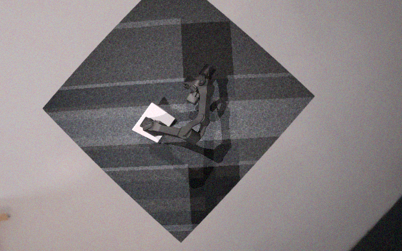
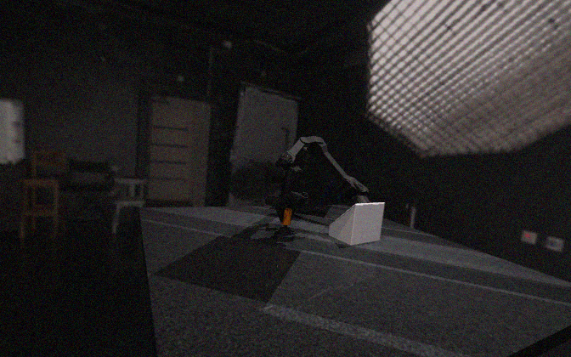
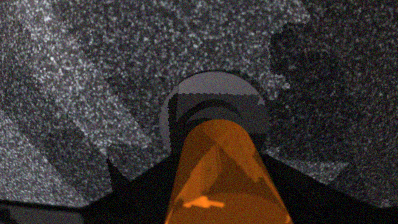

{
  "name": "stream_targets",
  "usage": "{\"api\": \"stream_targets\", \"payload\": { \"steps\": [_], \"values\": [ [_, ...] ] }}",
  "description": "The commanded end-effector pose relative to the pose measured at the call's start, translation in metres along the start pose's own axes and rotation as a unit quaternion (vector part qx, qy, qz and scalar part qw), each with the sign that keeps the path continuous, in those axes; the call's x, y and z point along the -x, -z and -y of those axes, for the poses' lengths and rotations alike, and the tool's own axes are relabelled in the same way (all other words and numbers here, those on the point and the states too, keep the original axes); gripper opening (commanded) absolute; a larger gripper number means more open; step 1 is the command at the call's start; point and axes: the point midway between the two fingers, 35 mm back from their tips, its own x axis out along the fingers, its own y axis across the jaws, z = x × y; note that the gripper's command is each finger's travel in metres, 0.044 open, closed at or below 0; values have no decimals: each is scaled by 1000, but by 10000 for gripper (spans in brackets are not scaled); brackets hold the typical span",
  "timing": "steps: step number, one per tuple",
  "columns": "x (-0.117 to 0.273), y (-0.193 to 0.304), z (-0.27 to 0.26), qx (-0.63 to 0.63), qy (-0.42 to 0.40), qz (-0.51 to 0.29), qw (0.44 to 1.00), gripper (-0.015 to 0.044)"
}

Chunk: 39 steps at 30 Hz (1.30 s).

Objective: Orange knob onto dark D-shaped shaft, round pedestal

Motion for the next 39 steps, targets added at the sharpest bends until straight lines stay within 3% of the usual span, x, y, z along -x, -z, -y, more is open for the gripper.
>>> {"api": "stream_targets", "payload": {
  "steps": [1,20,28,39],
  "values": [
    [0,0,-1,3,1,-1,1000,0],
    [2,0,1,3,1,-1,1000,0],
    [1,1,1,104,0,-1,995,0],
    [-1,0,-1,108,0,-1,994,0]
  ]
}}
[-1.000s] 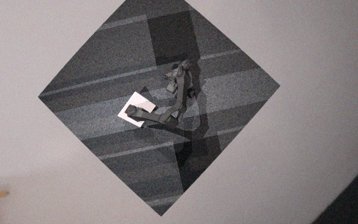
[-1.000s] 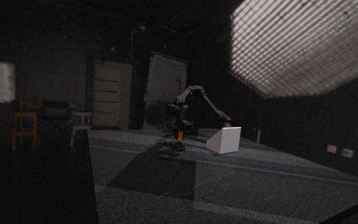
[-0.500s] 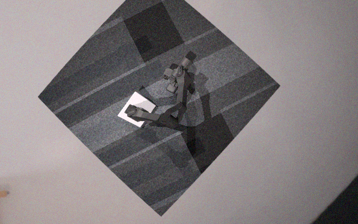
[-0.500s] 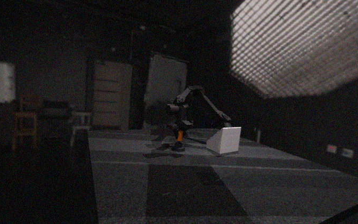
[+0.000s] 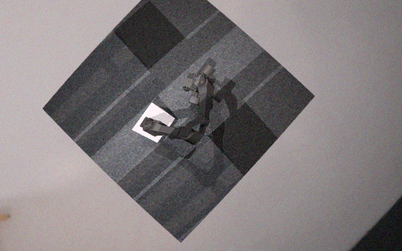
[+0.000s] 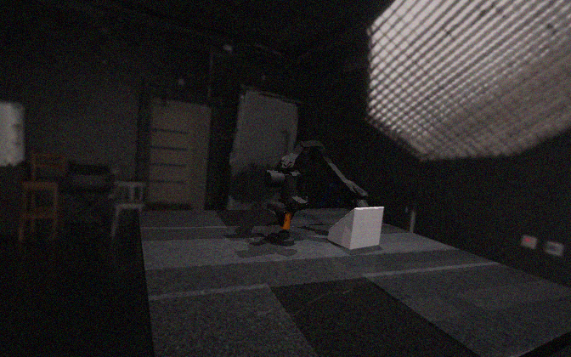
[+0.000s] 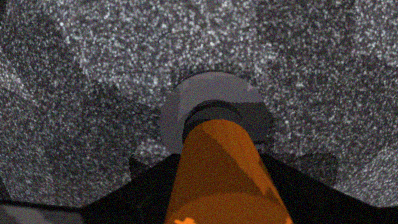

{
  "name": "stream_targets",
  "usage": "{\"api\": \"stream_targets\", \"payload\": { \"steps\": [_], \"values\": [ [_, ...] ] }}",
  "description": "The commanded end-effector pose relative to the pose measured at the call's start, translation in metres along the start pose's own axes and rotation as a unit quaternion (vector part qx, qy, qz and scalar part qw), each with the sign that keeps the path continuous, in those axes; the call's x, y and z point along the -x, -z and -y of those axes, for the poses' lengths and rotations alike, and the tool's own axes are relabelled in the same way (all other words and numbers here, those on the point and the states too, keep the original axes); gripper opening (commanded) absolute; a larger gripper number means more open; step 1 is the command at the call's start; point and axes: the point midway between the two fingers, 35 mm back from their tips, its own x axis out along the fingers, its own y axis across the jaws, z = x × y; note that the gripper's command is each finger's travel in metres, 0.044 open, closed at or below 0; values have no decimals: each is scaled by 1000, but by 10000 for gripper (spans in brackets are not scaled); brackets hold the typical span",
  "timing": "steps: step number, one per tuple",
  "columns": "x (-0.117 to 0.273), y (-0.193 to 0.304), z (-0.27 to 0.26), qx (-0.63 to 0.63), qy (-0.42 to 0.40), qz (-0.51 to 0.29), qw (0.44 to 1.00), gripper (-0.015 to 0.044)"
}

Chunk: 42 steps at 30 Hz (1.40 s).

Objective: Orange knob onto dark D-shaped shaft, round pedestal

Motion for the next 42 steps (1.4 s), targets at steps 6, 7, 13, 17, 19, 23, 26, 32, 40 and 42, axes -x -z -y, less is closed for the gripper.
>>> {"api": "stream_targets", "payload": {
  "steps": [6,7,13,17,19,23,26,32,40,42],
  "values": [
    [-1,0,0,3,0,-1,1000,0],
    [-2,0,0,3,0,-1,1000,0],
    [1,0,0,3,0,-1,1000,0],
    [3,1,0,8,0,-1,1000,0],
    [3,1,0,27,0,-1,1000,0],
    [2,2,1,94,0,-1,996,0],
    [1,1,1,108,0,-1,994,0],
    [1,0,0,108,0,-1,994,0],
    [-1,0,0,108,0,-1,994,0],
    [-1,0,0,108,0,-1,994,0]
  ]
}}
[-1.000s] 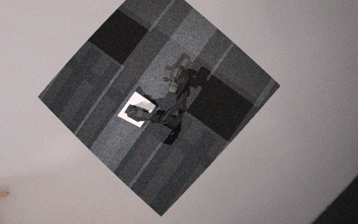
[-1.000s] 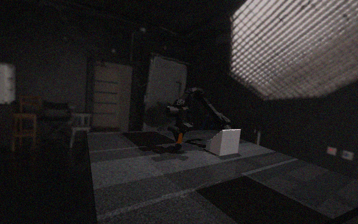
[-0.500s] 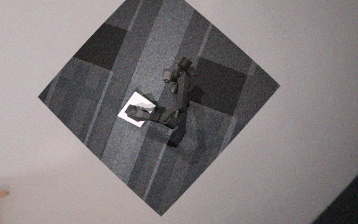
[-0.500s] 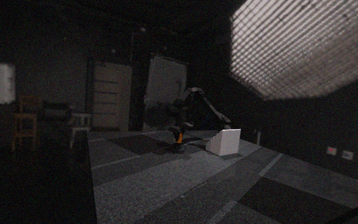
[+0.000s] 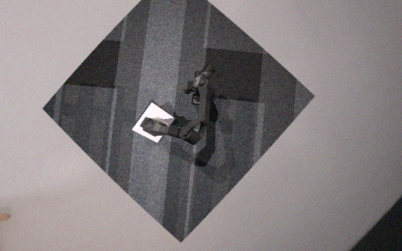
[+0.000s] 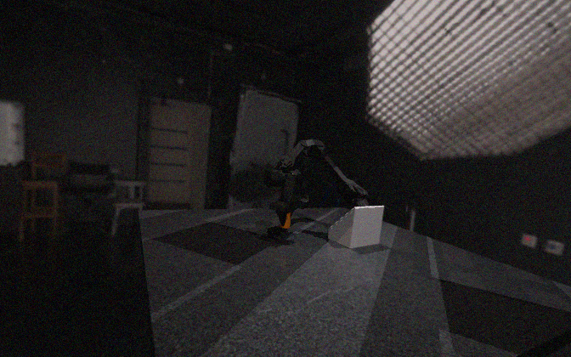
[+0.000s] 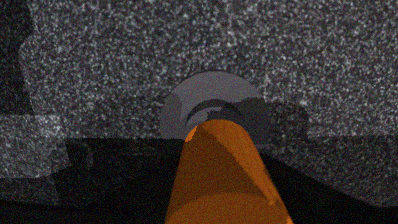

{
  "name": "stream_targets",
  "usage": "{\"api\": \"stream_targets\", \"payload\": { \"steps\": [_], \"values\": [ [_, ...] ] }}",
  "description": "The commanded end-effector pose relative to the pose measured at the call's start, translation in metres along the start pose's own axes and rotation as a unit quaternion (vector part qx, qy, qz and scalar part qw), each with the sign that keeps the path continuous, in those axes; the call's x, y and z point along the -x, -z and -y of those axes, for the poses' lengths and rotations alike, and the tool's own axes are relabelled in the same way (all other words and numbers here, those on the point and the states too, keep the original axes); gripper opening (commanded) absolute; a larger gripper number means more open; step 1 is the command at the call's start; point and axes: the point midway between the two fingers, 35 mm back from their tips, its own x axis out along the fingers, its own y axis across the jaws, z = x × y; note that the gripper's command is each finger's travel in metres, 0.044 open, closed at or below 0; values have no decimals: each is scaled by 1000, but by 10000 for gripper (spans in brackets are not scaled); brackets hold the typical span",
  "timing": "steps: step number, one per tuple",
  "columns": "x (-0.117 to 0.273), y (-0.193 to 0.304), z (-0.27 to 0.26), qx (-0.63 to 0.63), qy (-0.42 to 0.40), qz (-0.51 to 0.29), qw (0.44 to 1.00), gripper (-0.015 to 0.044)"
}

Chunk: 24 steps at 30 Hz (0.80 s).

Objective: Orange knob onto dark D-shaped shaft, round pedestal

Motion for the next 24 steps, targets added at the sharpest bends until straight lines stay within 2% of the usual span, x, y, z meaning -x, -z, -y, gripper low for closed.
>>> {"api": "stream_targets", "payload": {
  "steps": [1,11,18,24],
  "values": [
    [-1,0,0,3,0,-1,1000,0],
    [4,1,0,7,0,-1,1000,0],
    [3,2,1,103,0,-1,995,0],
    [2,1,1,107,0,-1,994,0]
  ]
}}
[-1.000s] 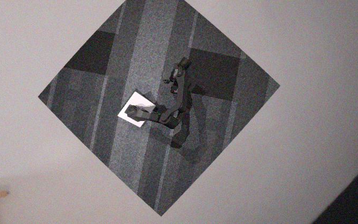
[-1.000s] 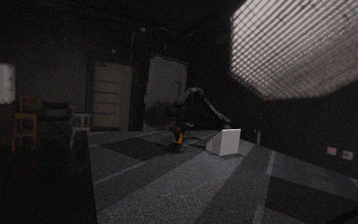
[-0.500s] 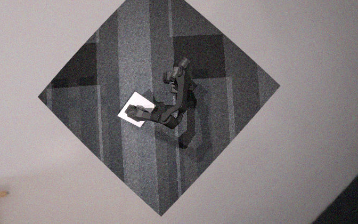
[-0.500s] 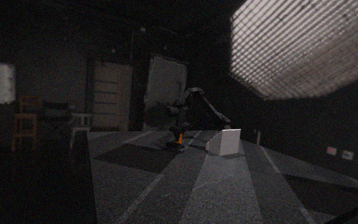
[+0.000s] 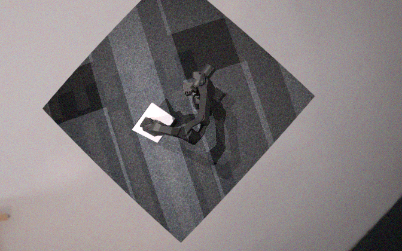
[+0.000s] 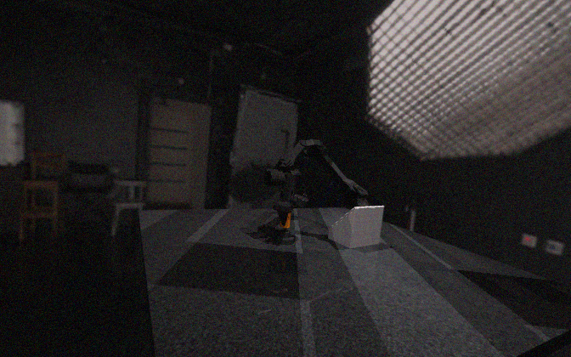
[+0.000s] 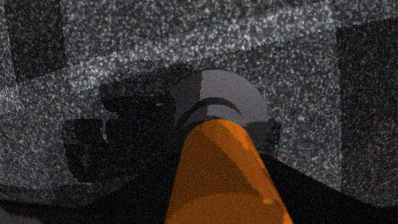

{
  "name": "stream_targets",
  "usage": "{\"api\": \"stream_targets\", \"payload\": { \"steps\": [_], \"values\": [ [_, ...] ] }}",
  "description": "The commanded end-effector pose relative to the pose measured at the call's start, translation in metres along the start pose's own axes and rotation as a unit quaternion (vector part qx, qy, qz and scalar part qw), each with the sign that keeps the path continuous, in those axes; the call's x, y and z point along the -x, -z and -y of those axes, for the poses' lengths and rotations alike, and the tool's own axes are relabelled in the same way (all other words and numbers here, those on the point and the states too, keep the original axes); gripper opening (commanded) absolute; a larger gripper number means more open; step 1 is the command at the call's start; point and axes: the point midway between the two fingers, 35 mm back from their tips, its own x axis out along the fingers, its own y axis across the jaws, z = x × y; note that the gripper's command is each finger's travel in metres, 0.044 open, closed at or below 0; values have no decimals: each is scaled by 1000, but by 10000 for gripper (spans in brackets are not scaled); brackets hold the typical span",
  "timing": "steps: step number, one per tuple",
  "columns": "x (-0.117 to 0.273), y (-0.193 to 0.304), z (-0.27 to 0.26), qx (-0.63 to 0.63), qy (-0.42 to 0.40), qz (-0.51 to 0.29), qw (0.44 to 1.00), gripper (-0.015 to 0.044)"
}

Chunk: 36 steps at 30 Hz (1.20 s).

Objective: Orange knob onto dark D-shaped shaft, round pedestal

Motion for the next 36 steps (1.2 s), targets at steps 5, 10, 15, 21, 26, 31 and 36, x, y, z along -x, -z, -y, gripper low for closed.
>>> {"api": "stream_targets", "payload": {
  "steps": [5,10,15,21,26,31,36],
  "values": [
    [-1,-1,0,8,0,-1,1000,0],
    [-2,-1,-1,8,0,-1,1000,0],
    [-3,-1,0,8,0,-1,1000,0],
    [1,-1,0,8,0,-1,1000,0],
    [2,0,0,46,0,-1,999,0],
    [0,1,0,112,0,-1,994,0],
    [0,0,0,112,0,-1,994,0]
  ]
}}
